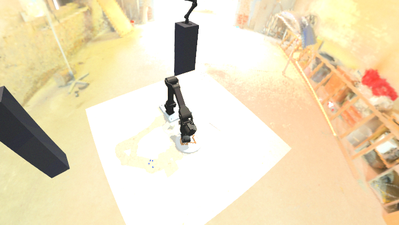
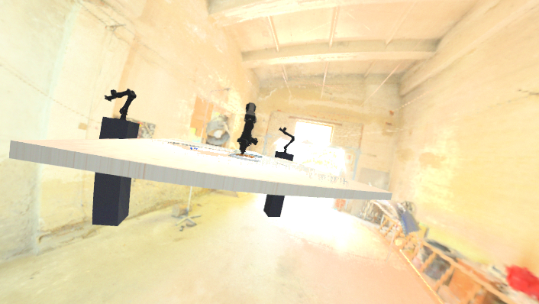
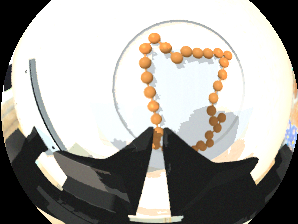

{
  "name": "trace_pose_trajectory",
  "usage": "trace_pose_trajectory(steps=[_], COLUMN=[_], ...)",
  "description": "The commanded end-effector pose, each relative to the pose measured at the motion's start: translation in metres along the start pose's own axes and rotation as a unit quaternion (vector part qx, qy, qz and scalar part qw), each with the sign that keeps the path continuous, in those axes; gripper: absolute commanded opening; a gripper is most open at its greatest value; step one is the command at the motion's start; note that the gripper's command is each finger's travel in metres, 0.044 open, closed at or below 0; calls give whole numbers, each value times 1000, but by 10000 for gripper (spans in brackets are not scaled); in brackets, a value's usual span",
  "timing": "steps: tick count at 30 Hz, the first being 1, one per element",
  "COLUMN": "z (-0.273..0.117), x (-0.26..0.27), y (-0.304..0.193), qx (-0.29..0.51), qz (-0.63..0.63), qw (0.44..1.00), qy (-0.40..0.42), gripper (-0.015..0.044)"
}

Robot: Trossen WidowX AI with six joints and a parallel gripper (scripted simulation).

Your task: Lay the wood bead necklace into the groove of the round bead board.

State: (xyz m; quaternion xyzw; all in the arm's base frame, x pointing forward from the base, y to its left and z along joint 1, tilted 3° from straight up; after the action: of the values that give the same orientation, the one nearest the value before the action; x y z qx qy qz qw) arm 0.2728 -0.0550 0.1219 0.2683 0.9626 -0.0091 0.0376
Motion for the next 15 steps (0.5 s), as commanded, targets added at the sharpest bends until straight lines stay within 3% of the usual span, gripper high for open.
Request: trace_pose_trajectory(steps=[1, 15], z=[-3, -2], x=[-1, 28], y=[1, -2], qx=[-3, -3], qz=[-3, -3], qw=[1000, 1000], qy=[-2, -1], gripper=[0, 0])
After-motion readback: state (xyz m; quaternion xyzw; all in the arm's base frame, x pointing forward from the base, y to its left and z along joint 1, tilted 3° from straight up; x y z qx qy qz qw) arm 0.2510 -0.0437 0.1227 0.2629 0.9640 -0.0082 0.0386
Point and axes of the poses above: the point midway between the two fingers, 35 mm back from their tips, its own z axis out along the fingers, its own x axis across the jaws, y = z × x, the point moved 7 cm from there along -z, back along the fingers, and after that the axes turned 4 degrees about z, right-handed, at the moved point
